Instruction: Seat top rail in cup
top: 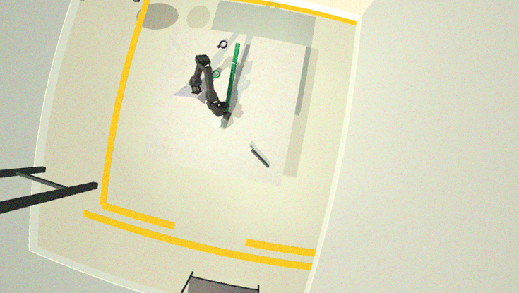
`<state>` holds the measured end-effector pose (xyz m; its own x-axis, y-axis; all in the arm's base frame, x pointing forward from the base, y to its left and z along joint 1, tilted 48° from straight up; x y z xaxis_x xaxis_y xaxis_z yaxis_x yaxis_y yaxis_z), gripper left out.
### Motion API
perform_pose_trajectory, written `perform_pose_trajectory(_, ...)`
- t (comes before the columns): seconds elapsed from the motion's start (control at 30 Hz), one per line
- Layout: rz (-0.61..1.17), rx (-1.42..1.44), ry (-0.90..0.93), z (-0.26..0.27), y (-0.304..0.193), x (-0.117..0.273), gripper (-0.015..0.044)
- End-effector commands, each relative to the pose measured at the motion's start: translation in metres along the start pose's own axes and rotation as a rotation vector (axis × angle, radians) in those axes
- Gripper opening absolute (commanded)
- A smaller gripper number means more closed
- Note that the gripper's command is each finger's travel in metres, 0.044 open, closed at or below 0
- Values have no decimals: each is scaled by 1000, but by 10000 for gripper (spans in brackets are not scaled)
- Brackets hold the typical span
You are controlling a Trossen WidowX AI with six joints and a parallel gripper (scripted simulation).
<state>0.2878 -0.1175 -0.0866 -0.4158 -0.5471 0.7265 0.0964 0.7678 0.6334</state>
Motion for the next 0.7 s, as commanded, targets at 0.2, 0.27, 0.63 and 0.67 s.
perform_pose_trajectory(0.2, -44, 74, -12, 7, 1, 4, 0)
perform_pose_trajectory(0.27, -51, 85, -13, 8, 1, 5, 0)
perform_pose_trajectory(0.63, -97, 169, -24, 16, 0, 9, 0)
perform_pose_trajectory(0.67, -102, 179, -25, 17, 0, 9, 0)
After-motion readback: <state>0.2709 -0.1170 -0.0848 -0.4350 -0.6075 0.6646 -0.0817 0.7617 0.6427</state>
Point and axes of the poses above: the point midway between the two fingers, 35 mm back from their tips, its own x axis back along the fingers, its own z axis across the jaws, y = z × x, the point moved 2 cm from there along x, back along the fingers, and after that the axes turned 14 degrees about x, right-handed, at the moved point
